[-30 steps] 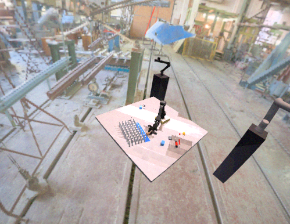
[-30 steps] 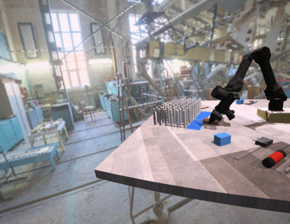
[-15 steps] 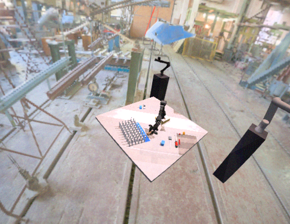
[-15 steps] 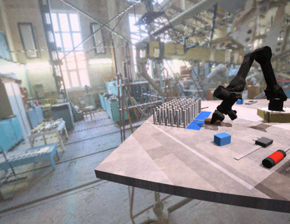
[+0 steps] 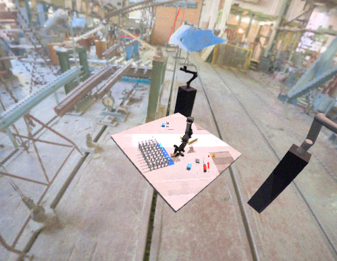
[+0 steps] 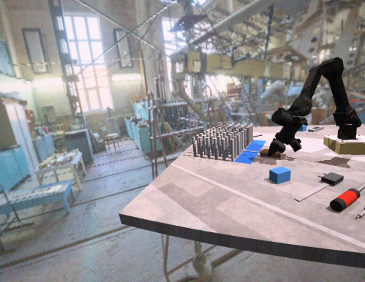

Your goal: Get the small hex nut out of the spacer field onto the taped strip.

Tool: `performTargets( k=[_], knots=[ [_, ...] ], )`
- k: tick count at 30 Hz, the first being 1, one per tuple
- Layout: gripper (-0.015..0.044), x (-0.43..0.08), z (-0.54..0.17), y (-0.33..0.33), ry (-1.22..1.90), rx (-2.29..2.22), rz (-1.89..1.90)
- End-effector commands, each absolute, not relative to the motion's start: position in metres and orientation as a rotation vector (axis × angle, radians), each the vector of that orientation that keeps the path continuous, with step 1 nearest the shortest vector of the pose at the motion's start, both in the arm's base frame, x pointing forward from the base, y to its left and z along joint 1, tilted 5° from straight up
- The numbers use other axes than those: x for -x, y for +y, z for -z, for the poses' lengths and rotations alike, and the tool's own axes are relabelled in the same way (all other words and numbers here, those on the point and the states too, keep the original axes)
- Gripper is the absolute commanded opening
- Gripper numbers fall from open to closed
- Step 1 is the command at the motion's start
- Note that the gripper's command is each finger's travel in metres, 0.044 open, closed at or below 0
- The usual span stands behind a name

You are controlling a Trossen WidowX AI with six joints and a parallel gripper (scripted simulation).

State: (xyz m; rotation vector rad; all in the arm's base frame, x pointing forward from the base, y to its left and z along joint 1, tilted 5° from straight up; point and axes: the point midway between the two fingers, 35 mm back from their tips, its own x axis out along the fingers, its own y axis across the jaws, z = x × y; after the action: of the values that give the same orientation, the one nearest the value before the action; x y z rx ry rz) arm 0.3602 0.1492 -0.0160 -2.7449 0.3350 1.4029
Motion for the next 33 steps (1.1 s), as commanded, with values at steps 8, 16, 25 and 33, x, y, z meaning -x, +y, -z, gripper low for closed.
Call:
performTargets(
  k=[8,16,25,33],
  knots=[
    [0.0,-0.35,0.016,0.152,0.335,2.745,-1.398],
    [0.0,-0.344,0.017,0.153,0.335,2.744,-1.399],
    [0.0,-0.336,0.017,0.155,0.335,2.744,-1.4],
    [0.0,-0.329,0.018,0.156,0.334,2.743,-1.401]
  ],
)
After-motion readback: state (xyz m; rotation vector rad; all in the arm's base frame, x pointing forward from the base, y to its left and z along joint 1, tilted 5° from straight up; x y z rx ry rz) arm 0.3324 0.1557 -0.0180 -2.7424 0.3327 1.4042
